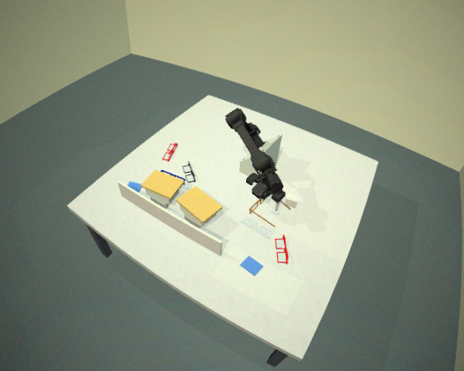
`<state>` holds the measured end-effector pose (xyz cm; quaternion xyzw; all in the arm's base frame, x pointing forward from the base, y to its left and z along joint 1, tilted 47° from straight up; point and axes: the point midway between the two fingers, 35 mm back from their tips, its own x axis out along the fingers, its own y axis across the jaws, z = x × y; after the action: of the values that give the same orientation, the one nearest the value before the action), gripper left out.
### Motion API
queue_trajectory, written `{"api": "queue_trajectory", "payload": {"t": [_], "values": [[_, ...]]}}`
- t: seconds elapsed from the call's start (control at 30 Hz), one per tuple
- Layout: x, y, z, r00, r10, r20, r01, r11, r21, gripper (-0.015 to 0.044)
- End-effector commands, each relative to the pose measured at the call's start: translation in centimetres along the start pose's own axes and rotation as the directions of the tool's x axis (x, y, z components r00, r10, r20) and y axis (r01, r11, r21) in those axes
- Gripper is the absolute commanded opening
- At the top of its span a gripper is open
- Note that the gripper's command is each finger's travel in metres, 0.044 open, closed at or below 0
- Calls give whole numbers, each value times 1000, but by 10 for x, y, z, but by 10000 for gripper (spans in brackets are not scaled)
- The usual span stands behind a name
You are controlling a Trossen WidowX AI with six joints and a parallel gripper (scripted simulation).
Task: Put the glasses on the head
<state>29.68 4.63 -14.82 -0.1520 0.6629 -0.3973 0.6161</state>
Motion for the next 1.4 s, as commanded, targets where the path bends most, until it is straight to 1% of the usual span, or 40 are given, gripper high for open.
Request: {"api": "queue_trajectory", "payload": {"t": [0.0,0.53,1.37], "values": [[-3,-1,7,1000,4,11,-4,1000,3,0],[-3,-2,12,1000,4,11,-4,1000,3,0],[-3,-1,3,1000,4,11,-4,1000,3,0]]}}
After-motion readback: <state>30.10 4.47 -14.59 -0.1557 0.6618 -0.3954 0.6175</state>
